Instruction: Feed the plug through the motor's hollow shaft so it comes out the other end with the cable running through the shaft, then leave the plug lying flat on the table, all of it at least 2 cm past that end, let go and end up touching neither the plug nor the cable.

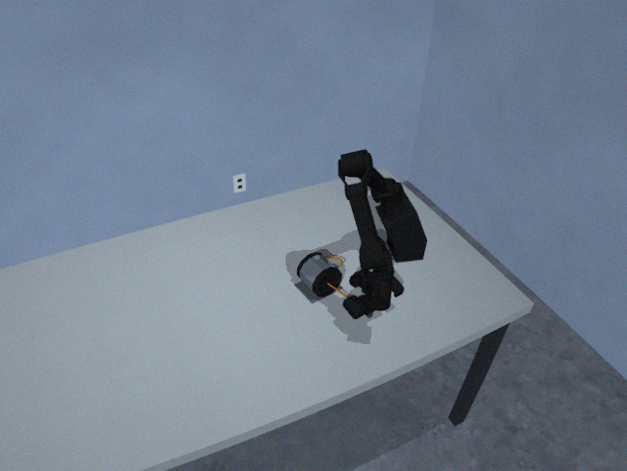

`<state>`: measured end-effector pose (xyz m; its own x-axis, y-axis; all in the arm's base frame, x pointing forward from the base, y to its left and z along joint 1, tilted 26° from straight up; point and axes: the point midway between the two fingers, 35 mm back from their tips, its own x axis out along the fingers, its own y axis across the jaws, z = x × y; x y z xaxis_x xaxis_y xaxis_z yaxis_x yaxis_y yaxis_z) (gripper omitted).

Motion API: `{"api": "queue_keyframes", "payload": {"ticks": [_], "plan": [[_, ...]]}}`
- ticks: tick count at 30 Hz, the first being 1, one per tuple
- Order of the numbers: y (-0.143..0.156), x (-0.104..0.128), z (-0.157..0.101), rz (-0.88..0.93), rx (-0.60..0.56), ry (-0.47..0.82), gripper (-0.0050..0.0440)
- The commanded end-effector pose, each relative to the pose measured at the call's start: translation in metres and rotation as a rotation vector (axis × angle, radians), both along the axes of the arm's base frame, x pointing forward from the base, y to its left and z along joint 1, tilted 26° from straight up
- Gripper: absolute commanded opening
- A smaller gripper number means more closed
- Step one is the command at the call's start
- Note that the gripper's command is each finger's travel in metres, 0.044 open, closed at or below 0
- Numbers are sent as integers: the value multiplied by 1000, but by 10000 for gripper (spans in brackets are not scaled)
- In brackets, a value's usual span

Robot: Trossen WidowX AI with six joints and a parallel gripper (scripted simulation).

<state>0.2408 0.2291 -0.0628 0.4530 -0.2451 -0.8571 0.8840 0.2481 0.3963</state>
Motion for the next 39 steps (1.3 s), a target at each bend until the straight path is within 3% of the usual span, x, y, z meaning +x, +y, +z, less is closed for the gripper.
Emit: {"api": "queue_keyframes", "payload": {"ticks": [1,2,9,19,38,39], "plan": [[0,1,1,-1,-1,-2,0],[0,1,1,-1,-1,-2,0],[0,0,0,-1,0,0,160],[-3,4,-3,-1,-1,-2,160],[-1,3,-1,-2,2,-2,45],[-1,3,-2,-2,2,-2,21]]}}
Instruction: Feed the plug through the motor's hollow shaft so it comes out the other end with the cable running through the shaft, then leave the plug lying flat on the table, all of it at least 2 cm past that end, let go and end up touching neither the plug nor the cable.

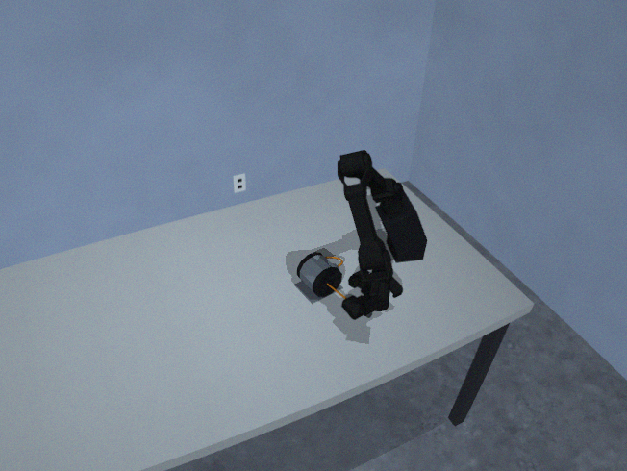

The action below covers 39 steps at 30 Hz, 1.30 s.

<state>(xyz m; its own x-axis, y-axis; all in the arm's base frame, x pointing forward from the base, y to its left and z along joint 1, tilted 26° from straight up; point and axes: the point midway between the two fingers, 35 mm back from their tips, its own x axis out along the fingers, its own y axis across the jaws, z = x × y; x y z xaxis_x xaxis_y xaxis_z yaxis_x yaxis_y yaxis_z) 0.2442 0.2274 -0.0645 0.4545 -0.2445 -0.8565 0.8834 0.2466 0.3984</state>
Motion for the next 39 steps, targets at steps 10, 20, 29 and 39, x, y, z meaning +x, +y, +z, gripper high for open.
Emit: {"api": "queue_keyframes", "payload": {"ticks": [10,20,29,39], "plan": [[13,-23,-12,0,-1,1,0],[15,-30,-15,0,1,1,0],[15,-31,-13,1,-2,0,0],[14,-29,-13,1,-2,0,0]]}}
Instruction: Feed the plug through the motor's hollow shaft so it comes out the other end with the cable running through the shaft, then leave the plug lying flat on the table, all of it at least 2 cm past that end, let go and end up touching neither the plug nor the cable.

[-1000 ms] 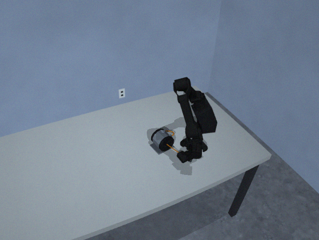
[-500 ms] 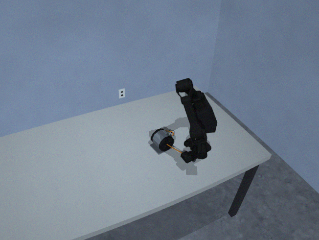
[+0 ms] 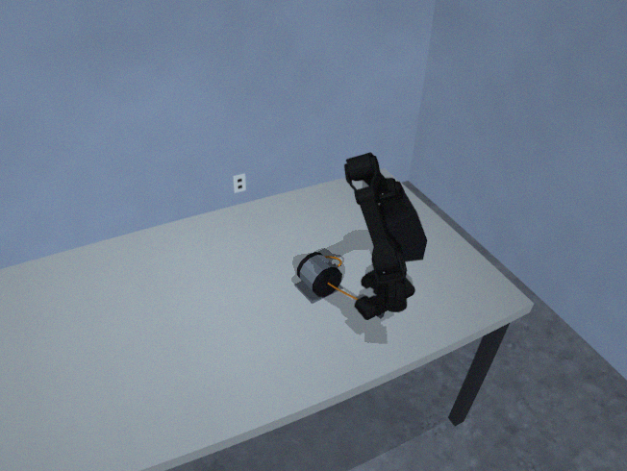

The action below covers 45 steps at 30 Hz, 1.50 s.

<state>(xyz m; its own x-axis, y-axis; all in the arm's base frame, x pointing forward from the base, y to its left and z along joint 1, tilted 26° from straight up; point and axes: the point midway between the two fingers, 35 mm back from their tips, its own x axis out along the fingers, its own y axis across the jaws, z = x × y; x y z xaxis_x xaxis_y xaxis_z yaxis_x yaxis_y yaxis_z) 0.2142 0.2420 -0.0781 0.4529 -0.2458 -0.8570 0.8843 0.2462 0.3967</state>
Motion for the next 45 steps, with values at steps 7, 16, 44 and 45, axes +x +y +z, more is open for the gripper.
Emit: {"api": "queue_keyframes", "payload": {"ticks": [7,16,44,45], "plan": [[0,0,0,0,0,0,24],[0,0,0,0,0,0,192],[37,-27,36,7,-6,-3,300],[37,-27,36,7,-6,-3,300]]}}
